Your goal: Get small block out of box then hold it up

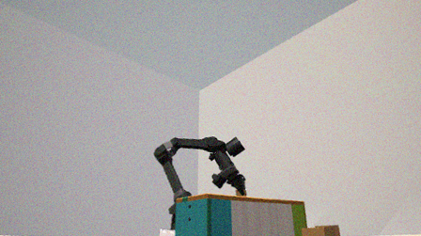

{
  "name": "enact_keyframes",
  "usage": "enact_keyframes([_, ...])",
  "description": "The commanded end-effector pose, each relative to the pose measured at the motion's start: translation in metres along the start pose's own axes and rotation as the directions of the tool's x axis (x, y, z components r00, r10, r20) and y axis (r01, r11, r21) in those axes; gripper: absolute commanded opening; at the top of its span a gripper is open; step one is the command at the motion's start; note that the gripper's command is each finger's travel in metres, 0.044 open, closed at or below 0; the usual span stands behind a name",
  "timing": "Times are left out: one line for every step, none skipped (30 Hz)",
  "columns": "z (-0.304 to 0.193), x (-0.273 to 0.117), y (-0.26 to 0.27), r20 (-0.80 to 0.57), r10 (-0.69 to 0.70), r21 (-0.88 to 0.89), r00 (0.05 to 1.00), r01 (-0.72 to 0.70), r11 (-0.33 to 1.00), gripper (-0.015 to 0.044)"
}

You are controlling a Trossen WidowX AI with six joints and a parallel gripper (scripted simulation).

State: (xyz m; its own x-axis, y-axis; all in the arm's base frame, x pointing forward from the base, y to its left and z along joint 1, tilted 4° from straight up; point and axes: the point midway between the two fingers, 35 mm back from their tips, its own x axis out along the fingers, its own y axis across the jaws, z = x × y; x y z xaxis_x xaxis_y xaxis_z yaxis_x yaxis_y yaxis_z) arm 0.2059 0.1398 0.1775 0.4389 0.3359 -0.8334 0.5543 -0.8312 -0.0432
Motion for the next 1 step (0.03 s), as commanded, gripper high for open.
enact_keyframes([0.0001,-0.0003,-0.0009,0.0,-0.007,-0.006,1.0,0.007,1.0,0.0])
